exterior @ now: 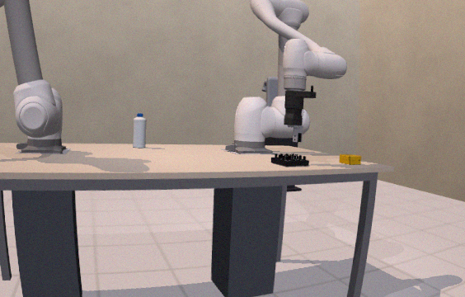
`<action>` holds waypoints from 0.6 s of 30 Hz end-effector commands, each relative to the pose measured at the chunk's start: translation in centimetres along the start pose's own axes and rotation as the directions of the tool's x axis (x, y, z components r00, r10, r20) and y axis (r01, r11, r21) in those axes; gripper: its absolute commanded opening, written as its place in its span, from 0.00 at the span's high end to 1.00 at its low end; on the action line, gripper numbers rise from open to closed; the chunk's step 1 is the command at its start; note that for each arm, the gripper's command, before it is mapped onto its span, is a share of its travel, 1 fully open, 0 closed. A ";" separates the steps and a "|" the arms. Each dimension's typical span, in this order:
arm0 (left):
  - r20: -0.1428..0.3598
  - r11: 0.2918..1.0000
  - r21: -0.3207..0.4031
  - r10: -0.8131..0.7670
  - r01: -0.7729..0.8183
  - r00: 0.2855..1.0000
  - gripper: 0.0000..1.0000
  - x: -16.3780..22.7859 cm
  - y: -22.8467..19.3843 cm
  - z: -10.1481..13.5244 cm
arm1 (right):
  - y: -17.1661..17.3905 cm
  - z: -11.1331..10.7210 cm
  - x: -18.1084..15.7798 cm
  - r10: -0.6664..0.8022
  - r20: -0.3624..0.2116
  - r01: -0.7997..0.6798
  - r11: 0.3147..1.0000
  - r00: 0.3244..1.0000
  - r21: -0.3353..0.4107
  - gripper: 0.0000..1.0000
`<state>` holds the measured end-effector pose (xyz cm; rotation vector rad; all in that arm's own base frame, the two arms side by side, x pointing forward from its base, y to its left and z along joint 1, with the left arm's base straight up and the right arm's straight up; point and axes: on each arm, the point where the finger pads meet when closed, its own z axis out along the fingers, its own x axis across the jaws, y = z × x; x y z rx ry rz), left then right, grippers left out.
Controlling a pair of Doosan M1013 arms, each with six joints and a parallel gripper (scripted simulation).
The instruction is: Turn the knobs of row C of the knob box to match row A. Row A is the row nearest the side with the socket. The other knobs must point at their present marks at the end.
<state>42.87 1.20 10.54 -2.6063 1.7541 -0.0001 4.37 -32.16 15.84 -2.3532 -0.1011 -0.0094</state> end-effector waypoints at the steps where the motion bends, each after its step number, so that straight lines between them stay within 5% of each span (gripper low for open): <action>1: 0.000 1.000 0.001 0.000 0.000 1.000 0.54 0.0 0.0 0.0 | 0.0 0.0 0.0 0.000 0.000 0.000 1.000 1.000 -0.001 0.00; 18: 0.000 1.000 0.001 0.000 0.000 1.000 0.54 0.0 -0.1 0.6 | 0.0 0.0 0.0 0.000 0.000 0.000 1.000 1.000 -0.001 0.00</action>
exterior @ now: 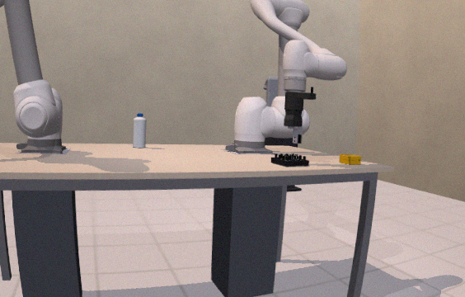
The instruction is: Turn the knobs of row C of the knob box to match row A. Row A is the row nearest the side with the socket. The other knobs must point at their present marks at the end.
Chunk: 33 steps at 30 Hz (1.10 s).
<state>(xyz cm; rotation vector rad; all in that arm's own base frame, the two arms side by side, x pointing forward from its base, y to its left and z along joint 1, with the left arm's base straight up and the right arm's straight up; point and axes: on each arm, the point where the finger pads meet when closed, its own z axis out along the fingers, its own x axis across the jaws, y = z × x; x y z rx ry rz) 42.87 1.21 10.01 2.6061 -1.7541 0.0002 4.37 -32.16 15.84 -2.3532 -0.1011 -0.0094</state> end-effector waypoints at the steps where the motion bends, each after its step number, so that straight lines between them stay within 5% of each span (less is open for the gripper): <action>1: 0.000 1.000 0.001 0.000 0.000 1.000 0.54 0.0 0.0 0.1 | 0.0 0.0 0.0 0.000 0.000 0.000 1.000 1.000 -0.001 0.00; 33: 0.000 1.000 0.001 0.000 0.000 1.000 0.54 0.0 -0.1 3.4 | 0.0 0.0 0.0 0.000 0.000 0.000 1.000 1.000 -0.001 0.00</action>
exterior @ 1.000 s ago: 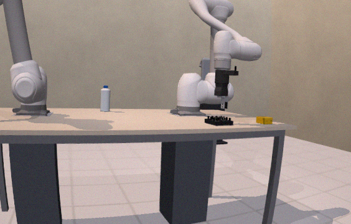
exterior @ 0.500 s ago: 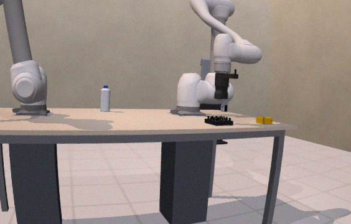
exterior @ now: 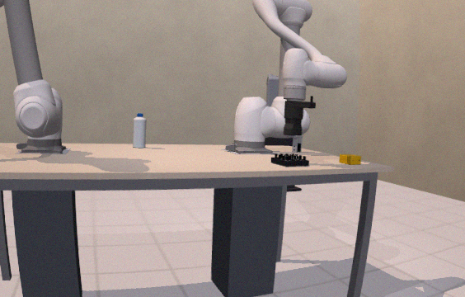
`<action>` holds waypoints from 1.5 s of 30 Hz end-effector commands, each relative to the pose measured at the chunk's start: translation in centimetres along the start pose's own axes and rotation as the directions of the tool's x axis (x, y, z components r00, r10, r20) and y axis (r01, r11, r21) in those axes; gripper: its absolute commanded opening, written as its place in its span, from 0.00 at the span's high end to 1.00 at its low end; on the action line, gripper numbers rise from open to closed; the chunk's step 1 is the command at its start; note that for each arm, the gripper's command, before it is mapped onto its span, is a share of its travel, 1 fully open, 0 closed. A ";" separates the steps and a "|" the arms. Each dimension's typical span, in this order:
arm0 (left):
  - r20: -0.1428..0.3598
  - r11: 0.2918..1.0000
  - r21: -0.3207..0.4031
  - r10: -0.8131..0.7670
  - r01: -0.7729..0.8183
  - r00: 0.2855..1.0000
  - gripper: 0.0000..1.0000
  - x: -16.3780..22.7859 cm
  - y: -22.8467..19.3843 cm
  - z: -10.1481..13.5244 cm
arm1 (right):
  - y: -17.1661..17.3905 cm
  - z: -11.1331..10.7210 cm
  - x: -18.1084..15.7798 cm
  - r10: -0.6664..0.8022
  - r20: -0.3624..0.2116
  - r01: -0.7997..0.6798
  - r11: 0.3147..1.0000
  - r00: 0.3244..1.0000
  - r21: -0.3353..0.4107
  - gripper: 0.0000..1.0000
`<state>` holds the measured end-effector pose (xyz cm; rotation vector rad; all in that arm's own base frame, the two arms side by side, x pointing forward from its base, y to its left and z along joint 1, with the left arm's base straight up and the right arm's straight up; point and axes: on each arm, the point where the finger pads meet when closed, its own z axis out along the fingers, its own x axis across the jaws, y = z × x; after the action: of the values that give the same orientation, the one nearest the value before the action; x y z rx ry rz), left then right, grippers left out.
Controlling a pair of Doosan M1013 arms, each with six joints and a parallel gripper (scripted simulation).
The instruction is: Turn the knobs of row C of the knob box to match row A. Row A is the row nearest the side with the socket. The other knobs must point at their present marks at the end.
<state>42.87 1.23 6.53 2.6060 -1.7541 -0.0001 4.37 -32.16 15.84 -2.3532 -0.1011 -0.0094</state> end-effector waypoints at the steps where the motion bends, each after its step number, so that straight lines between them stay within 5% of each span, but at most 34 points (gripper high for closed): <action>1: 0.000 1.000 0.001 0.000 0.000 1.000 0.54 0.0 -0.1 0.0 | 0.0 0.0 0.0 0.000 0.000 0.000 1.000 1.000 -0.001 0.00; 45: 0.000 1.000 0.001 0.000 0.000 1.000 0.54 0.0 -0.1 1.7 | 0.0 0.0 0.0 0.000 0.000 0.000 1.000 1.000 -0.001 0.00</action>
<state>42.87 1.24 4.77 2.6060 -1.7541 -0.0001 4.37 -32.16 15.84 -2.3532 -0.1011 -0.0094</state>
